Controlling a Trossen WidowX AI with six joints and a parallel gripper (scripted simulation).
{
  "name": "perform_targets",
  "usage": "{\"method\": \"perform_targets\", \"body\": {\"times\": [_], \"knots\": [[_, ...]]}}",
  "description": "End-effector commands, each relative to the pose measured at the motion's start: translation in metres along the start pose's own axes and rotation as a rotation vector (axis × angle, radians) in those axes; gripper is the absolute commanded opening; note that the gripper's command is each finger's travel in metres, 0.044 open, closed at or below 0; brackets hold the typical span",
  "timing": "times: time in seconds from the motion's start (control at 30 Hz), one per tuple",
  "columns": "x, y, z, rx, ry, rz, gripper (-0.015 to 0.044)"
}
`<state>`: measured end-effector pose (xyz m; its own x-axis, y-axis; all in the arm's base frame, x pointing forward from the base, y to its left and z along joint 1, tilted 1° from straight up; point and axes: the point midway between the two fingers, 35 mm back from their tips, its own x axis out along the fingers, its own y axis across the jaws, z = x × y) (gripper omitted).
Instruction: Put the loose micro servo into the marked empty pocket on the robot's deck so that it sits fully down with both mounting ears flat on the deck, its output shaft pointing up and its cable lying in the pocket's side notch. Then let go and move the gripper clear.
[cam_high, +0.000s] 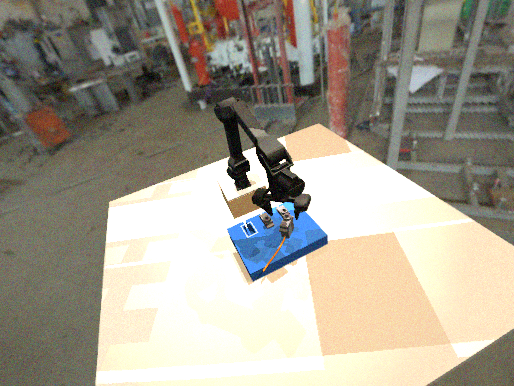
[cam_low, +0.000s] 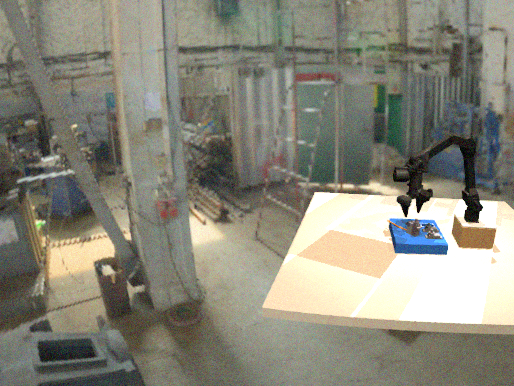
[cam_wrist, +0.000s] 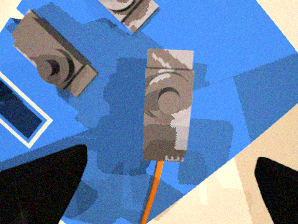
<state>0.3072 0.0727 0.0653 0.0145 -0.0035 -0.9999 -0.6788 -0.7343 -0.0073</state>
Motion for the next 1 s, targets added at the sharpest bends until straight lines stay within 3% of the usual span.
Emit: {"method": "perform_targets", "body": {"times": [0.0, 0.7, 0.97], "knots": [[0.013, 0.002, -0.001, -0.007, 0.001, 0.007, 0.044], [0.042, 0.002, -0.001, -0.007, 0.001, 0.008, 0.044], [0.042, 0.002, -0.001, -0.007, 0.001, 0.008, 0.023]]}}
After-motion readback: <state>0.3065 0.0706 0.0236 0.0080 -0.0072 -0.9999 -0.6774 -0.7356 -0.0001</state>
